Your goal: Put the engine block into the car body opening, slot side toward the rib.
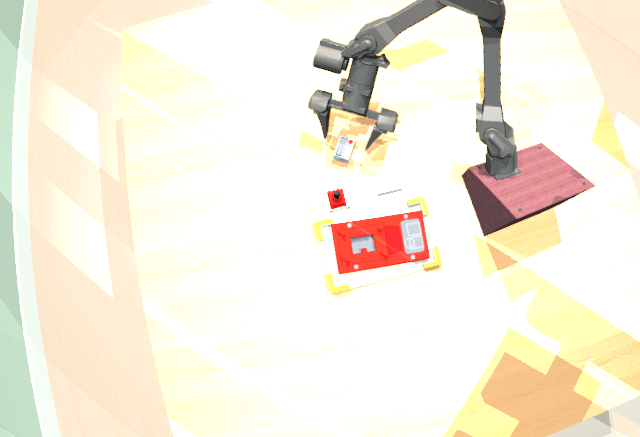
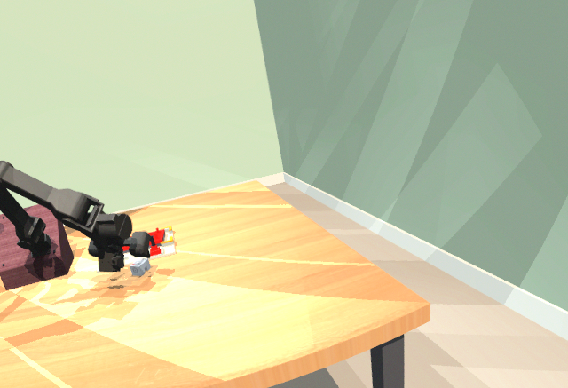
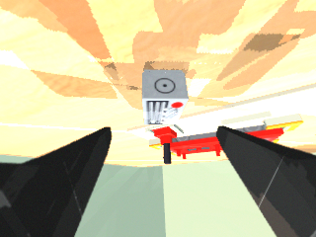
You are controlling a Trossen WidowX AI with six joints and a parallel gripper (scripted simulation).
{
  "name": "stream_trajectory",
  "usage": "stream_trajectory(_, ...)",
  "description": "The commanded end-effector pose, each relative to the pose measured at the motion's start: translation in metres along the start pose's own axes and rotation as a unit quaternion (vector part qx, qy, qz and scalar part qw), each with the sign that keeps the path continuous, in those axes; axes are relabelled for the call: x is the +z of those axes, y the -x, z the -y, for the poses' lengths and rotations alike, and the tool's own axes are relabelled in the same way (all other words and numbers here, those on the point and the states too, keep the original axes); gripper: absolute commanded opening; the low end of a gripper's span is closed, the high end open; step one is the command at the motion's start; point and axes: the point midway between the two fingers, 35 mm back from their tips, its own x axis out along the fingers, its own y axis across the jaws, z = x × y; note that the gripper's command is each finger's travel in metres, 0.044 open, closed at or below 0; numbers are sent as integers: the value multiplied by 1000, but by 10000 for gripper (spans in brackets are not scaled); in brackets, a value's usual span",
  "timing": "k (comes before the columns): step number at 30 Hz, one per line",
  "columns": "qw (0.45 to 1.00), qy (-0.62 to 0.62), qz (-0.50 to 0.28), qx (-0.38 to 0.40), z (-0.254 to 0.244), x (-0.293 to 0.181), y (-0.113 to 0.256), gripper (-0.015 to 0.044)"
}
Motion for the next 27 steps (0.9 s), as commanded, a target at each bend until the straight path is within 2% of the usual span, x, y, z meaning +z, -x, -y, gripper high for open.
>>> stream_trajectory(1,1000,0,0,0,0,0,0,440)
stream_trajectory(12,1000,-2,8,-5,1,-1,-2,440)
stream_trajectory(20,993,-11,109,-47,8,-9,-10,440)
stream_trajectory(27,975,-17,217,-52,9,-16,-10,440)
